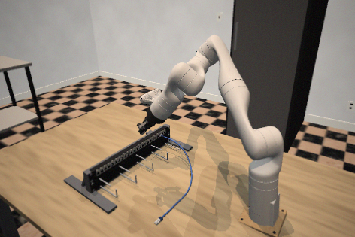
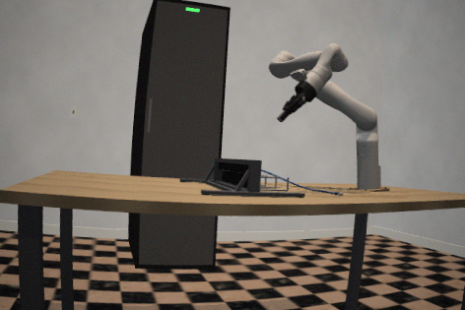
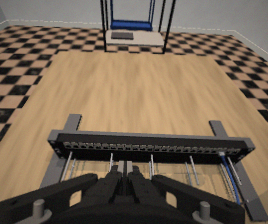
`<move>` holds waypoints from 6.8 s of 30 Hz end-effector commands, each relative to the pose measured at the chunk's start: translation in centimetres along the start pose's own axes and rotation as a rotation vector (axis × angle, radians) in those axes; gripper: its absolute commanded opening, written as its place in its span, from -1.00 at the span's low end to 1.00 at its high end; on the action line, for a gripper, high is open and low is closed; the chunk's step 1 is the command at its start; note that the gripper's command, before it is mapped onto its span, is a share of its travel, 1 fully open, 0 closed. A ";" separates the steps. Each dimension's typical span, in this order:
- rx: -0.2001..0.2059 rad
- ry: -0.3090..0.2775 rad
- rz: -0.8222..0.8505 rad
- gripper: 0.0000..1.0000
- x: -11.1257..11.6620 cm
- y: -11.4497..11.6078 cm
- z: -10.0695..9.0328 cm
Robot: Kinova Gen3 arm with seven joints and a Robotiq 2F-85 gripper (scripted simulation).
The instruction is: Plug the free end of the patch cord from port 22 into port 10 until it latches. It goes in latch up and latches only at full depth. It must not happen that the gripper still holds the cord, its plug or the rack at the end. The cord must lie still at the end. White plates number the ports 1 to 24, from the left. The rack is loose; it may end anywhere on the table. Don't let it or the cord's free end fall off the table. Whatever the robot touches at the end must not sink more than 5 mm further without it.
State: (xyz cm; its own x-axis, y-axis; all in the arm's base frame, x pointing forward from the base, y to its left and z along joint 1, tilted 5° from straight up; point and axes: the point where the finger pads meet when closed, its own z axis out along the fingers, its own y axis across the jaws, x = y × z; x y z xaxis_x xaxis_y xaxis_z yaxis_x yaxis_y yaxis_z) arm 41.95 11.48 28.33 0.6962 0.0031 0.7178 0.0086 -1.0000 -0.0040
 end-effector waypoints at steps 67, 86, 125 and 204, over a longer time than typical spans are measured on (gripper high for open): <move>-0.009 -0.008 0.000 -1.00 -0.3 1.4 5.0; -0.008 -0.010 0.001 -1.00 -0.4 1.5 8.6; -0.007 -0.010 0.002 -1.00 -0.5 1.5 14.3; -0.004 -0.011 0.002 -1.00 -0.5 1.4 11.9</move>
State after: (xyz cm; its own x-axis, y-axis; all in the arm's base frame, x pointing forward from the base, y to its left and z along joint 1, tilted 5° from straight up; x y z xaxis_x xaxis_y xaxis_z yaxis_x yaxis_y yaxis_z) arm 50.55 10.40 19.13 0.7083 0.0052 0.7058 0.0101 -0.9999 -0.0028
